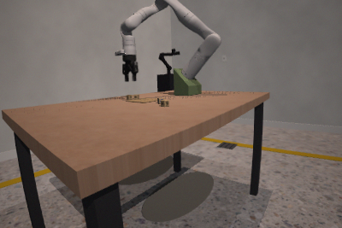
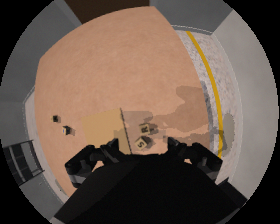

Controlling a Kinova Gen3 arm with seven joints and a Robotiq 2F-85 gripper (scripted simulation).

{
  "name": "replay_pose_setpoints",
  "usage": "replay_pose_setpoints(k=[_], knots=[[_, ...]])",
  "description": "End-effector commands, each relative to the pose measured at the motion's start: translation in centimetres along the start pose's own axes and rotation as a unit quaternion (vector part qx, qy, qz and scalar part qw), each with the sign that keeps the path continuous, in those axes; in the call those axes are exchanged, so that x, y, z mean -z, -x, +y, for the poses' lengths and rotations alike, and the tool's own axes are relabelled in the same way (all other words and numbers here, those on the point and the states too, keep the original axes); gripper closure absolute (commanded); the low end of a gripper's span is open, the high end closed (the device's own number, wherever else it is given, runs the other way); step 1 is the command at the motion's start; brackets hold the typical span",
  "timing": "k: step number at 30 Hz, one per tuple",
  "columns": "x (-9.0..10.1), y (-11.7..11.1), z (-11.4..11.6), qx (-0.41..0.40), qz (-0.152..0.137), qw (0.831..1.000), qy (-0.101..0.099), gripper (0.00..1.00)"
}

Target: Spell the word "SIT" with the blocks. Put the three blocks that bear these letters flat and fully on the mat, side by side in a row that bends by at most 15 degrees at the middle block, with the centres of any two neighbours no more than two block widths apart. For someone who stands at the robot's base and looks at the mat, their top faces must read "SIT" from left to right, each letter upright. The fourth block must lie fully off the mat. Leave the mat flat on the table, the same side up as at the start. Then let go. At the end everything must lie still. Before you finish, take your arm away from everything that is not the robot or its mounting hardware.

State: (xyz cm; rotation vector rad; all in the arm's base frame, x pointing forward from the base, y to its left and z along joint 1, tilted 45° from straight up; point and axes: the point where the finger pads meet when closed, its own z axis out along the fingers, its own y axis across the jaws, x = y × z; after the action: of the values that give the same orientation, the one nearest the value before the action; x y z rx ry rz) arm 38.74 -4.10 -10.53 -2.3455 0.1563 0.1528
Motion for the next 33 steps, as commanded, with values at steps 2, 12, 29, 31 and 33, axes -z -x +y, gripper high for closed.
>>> replay_pose_setpoints(k=[2, 12, 29, 31, 33], knots=[[0.1, 0.3, -0.2, -0.037, 0.0, 0.999, 0.003, 0.0], [-0.1, 1.9, -0.6, -0.252, 0.001, 0.968, 0.002, 0.0], [-0.1, 3.0, -0.5, -0.417, 0.006, 0.909, 0.004, 0.0], [-0.1, 3.0, -0.5, -0.419, 0.006, 0.908, 0.004, 0.0], [-0.1, 3.0, -0.5, -0.419, 0.006, 0.908, 0.004, 0.0]])
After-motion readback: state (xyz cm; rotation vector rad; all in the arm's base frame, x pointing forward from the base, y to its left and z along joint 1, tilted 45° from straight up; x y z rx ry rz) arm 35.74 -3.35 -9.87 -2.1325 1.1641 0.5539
